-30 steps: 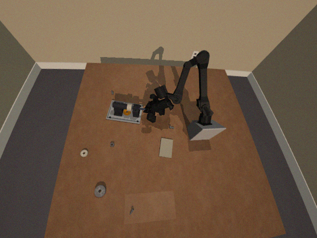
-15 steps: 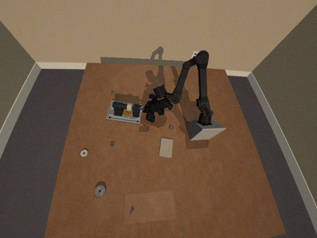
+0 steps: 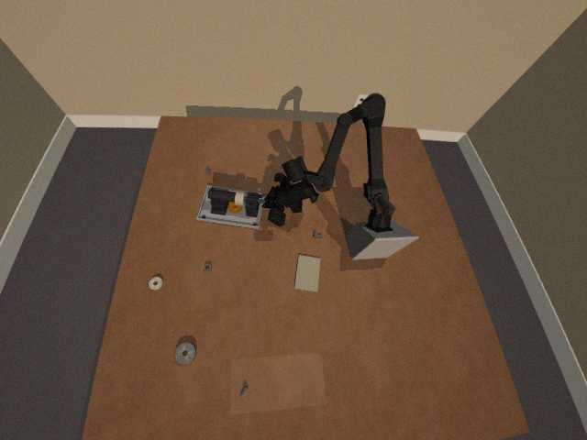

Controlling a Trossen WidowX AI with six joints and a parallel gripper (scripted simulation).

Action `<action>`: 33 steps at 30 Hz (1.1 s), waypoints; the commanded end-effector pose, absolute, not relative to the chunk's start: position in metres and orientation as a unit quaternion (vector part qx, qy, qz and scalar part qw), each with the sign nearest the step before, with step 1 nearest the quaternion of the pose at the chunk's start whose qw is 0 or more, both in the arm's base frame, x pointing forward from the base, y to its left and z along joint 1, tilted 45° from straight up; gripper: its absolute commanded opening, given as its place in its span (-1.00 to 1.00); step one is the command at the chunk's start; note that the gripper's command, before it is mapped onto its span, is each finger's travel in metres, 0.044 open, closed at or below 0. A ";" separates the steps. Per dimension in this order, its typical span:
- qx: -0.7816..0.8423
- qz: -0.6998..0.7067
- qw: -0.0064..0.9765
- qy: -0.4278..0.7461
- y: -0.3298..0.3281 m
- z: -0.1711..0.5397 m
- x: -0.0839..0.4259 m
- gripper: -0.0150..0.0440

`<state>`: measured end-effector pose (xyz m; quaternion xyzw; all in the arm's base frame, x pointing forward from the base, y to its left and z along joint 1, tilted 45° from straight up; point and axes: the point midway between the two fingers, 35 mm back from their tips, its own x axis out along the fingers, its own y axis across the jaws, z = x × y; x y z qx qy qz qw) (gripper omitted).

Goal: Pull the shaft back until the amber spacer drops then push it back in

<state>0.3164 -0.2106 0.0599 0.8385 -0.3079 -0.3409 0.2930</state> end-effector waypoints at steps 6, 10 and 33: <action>0.840 -0.337 0.292 -0.310 -0.213 0.062 0.322 -0.49; 0.840 -0.337 0.292 -0.310 -0.213 0.062 0.323 -0.49; 0.840 -0.337 0.292 -0.310 -0.215 0.063 0.327 -0.49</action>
